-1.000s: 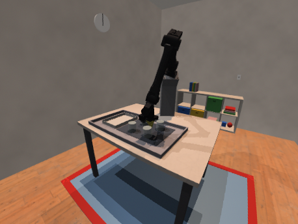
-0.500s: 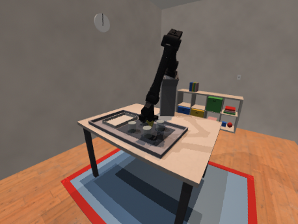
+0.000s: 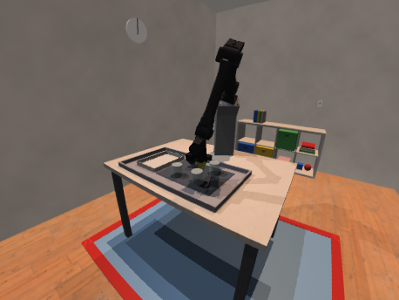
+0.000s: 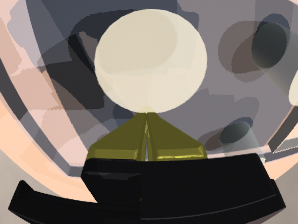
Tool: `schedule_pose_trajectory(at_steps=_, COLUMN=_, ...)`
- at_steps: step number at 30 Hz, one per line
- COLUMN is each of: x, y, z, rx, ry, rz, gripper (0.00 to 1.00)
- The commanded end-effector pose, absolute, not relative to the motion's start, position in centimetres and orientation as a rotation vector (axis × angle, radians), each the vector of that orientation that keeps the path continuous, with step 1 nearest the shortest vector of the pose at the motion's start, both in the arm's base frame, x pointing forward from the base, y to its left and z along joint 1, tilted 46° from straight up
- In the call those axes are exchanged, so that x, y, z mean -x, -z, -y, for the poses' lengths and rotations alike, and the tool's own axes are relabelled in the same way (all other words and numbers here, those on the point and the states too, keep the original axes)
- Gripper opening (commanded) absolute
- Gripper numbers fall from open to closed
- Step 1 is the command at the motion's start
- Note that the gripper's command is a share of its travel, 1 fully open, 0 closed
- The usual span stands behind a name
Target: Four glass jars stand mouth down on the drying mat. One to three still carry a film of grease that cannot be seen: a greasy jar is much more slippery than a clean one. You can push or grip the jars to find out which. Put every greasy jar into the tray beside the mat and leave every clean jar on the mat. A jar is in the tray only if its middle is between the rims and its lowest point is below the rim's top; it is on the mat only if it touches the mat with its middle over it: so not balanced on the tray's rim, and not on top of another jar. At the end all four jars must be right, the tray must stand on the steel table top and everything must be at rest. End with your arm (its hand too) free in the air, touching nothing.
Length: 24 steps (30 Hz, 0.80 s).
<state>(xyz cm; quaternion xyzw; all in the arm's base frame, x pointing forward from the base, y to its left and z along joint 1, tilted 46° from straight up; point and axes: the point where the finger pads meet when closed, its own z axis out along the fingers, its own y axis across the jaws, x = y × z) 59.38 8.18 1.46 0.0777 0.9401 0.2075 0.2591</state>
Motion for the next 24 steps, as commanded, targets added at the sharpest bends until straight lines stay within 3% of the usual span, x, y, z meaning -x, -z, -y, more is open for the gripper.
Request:
schedule_pose_trajectory(at_steps=1, x=-63.8, y=-4.9, z=-6.9, rx=-0.198, ry=-0.528, rz=-2.397, gripper=0.0)
schedule_pose_trajectory(at_steps=24, x=-59.6, y=-1.7, z=-8.4, rx=-0.198, ry=-0.528, rz=-2.397, gripper=0.0)
